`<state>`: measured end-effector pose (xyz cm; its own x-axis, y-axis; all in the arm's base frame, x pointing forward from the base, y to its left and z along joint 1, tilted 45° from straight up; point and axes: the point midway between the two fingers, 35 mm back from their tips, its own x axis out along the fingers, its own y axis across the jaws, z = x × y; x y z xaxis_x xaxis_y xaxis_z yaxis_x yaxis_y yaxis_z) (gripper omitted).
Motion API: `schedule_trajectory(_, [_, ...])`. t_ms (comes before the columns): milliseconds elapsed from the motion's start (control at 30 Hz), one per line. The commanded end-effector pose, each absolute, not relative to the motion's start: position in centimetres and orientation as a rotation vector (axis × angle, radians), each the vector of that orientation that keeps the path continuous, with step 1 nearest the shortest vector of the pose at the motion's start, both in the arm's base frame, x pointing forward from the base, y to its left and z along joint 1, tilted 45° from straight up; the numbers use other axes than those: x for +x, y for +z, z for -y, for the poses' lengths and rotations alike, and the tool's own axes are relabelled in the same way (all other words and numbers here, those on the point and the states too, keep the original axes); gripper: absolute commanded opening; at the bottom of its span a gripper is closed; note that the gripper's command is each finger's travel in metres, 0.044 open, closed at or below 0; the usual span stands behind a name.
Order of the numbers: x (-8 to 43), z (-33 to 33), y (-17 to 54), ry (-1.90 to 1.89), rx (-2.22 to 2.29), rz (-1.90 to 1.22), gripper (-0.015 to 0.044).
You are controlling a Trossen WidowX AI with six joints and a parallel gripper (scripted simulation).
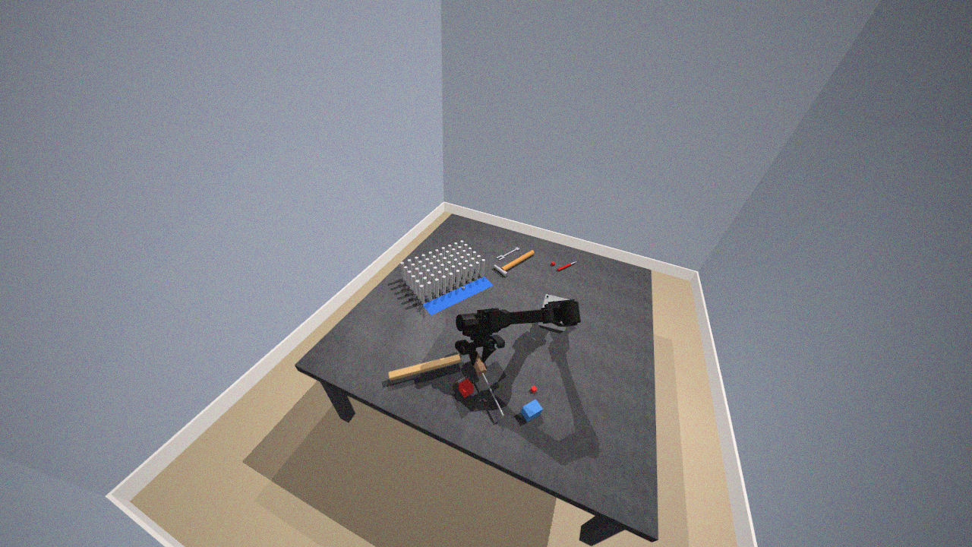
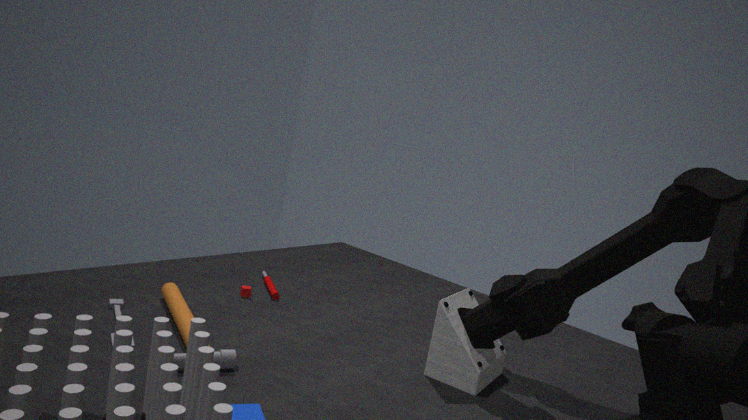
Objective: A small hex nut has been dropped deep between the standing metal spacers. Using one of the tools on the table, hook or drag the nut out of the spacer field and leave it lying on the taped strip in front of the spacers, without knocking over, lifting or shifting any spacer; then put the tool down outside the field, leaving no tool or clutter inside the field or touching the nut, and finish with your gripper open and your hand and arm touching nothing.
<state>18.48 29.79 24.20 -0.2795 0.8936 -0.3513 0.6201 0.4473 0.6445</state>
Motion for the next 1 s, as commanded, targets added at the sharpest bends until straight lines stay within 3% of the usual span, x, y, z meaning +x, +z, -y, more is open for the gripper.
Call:
schedule_trajectory(0, [18.4,-29.9,24.1,0.505,1.269,-2.008,0.0000])
schedule_trajectory(967, [17.7,-31.0,23.3,0.515,1.284,-2.010,0.0000])
